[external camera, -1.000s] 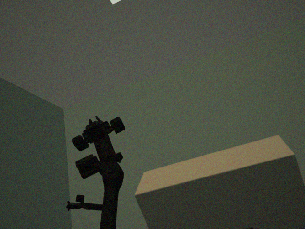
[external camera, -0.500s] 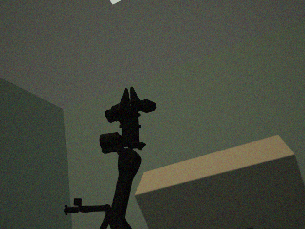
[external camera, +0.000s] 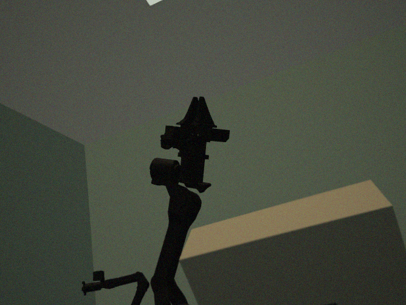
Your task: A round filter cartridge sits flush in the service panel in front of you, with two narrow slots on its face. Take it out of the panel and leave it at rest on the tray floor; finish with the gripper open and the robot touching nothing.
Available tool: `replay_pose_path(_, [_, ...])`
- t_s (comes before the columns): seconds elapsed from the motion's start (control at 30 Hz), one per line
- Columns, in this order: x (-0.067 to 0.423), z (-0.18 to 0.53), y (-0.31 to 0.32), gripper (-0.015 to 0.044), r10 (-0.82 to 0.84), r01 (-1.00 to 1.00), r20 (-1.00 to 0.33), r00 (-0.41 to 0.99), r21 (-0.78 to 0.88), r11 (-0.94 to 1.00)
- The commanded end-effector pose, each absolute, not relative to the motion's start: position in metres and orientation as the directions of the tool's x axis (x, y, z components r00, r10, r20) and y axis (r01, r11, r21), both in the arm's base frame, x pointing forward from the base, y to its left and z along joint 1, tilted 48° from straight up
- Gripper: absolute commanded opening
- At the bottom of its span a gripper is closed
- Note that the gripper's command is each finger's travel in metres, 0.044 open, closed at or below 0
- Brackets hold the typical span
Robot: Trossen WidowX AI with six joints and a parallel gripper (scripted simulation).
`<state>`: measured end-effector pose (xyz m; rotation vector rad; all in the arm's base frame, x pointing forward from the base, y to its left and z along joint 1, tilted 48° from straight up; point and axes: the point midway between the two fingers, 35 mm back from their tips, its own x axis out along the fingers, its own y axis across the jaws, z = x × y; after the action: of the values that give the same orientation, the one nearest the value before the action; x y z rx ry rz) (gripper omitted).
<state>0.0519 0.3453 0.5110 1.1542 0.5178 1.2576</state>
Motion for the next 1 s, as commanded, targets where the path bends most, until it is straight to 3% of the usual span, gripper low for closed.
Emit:
replay_pose_path(0.0, [0.076, 0.473, 0.359, 0.0105, 0.911, -0.509, 0.154, 0.383, 0.858, 0.068])
replay_pose_path(0.27, [0.15, 0.369, 0.365, 0.0105, 0.741, -0.516, -0.161, 0.652, 0.622, 0.589])
replay_pose_path(0.53, [0.218, 0.266, 0.322, 0.0105, 0.366, -0.359, -0.404, 0.838, 0.097, 0.928])
replay_pose_path(0.73, [0.255, 0.204, 0.262, 0.0105, 0.004, -0.218, -0.472, 0.882, -0.4, 0.891])
replay_pose_path(0.87, [0.271, 0.17, 0.209, 0.0105, -0.259, -0.169, -0.442, 0.859, -0.722, 0.67])
replay_pose_path(0.97, [0.277, 0.157, 0.179, 0.0105, -0.393, -0.178, -0.396, 0.83, -0.856, 0.485])
